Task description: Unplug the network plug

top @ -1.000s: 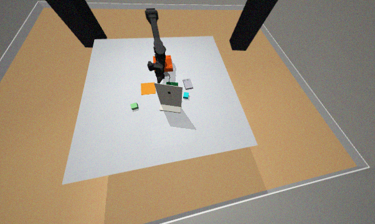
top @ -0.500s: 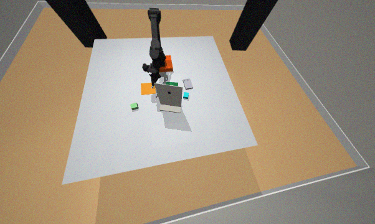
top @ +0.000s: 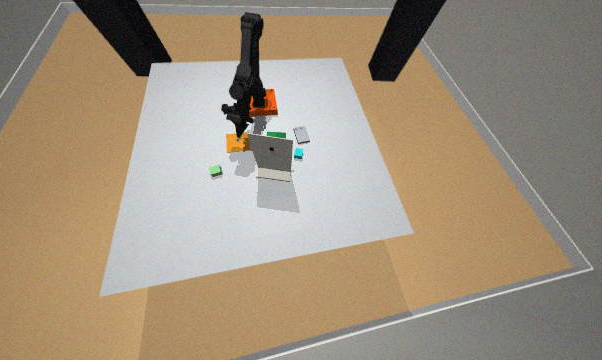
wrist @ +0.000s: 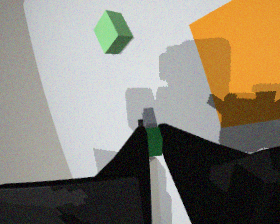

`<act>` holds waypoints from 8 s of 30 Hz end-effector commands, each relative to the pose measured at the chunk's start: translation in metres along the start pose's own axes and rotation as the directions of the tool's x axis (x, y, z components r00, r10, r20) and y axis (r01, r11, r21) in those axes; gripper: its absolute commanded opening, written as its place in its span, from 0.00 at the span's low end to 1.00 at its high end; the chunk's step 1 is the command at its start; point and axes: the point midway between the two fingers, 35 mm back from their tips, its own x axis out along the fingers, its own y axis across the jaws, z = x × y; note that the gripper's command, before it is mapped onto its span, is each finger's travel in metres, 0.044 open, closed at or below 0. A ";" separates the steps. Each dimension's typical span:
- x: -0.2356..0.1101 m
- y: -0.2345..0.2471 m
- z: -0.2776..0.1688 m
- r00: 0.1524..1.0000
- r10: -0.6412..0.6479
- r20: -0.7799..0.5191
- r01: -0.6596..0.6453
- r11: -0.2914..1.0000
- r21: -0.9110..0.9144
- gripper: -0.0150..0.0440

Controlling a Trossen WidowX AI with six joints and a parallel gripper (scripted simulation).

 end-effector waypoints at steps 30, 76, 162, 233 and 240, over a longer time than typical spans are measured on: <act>0.009 -0.052 0.044 0.970 -0.243 0.020 0.236 0.956 0.172 0.25; 0.041 -0.089 0.042 0.970 -0.243 0.020 0.236 0.956 0.172 0.25; -0.012 -0.046 0.044 0.970 -0.243 0.020 0.236 0.956 0.172 0.52; -0.113 0.055 0.054 0.969 -0.244 0.019 0.238 0.956 0.172 0.74; -0.113 0.055 0.054 0.969 -0.244 0.019 0.238 0.956 0.172 1.00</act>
